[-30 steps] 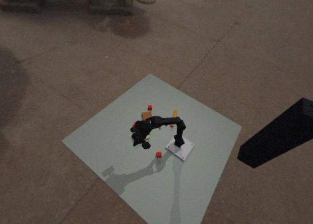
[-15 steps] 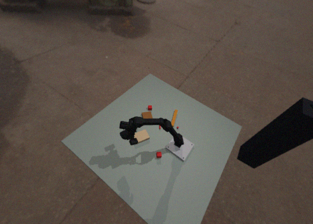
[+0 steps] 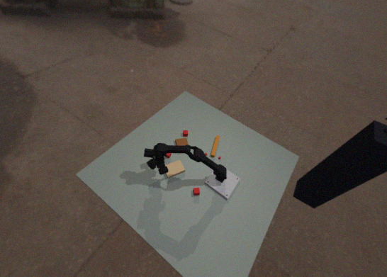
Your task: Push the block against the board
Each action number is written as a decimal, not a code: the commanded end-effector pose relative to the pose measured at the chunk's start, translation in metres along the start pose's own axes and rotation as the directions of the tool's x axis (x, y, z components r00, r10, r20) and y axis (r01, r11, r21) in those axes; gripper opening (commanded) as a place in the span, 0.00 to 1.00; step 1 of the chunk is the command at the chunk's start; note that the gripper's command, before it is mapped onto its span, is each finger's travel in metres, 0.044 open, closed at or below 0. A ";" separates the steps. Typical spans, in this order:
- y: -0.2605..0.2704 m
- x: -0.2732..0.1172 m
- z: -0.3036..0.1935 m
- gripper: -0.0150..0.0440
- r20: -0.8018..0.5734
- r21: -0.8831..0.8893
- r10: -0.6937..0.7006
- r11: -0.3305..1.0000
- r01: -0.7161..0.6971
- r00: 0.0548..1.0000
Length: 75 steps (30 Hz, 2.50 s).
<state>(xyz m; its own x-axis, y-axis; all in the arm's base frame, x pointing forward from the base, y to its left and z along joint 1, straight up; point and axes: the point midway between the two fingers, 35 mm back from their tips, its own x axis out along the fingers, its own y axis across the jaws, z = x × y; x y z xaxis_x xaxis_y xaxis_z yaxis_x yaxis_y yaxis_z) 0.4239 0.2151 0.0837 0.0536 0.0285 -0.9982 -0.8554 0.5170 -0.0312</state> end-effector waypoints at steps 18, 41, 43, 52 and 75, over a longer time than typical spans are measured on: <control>0.000 0.046 -0.016 0.25 -0.019 -0.010 0.004 1.000 -0.004 1.000; -0.003 0.045 -0.050 0.25 -0.022 -0.010 0.004 1.000 -0.004 1.000; -0.003 0.045 -0.053 0.25 -0.022 -0.010 0.004 1.000 -0.004 1.000; -0.003 0.045 -0.067 0.25 -0.023 -0.010 0.003 1.000 -0.004 1.000; -0.004 0.045 -0.072 0.25 -0.024 -0.010 0.003 1.000 -0.004 1.000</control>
<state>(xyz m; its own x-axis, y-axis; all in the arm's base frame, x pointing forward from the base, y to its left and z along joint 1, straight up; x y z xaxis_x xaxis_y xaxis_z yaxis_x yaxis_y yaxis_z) 0.3884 0.1481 0.0367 0.0377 0.0136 -0.9992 -0.8622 0.5059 -0.0257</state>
